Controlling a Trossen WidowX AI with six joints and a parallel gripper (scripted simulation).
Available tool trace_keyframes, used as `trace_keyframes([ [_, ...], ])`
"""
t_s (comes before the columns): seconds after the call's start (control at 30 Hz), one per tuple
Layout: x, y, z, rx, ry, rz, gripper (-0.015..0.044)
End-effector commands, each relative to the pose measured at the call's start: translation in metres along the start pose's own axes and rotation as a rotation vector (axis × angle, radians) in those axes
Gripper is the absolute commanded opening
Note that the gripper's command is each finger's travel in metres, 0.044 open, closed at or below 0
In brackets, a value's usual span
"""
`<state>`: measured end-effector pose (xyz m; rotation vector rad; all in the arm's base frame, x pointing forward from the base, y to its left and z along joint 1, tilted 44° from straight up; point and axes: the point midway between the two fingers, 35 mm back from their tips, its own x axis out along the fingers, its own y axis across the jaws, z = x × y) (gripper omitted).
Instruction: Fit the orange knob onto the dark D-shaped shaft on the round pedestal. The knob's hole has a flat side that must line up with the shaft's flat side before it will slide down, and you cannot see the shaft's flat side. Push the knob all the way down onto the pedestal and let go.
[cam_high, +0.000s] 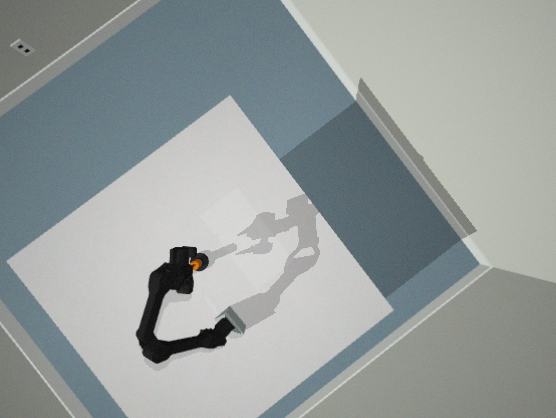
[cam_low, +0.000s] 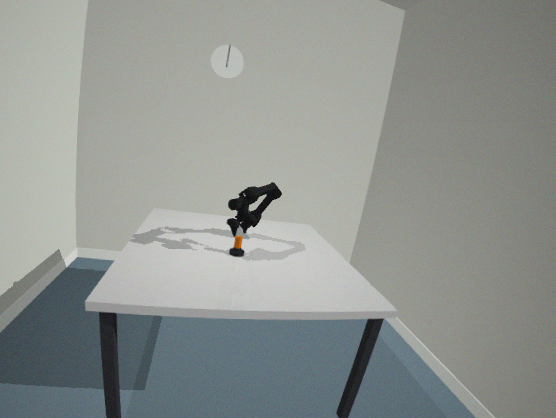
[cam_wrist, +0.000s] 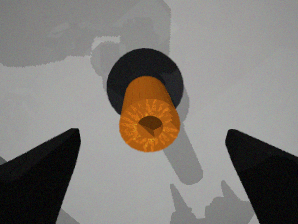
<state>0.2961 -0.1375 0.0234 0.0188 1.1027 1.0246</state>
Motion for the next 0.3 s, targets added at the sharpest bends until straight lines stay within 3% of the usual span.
trace_keyframes([
  [0.0, -0.0317, 0.0022, -0.0029, -0.001, 0.002, -0.004, 0.0440],
  [0.27, -0.0318, -0.0011, -0.0009, -0.001, 0.002, -0.004, 0.0440],
])
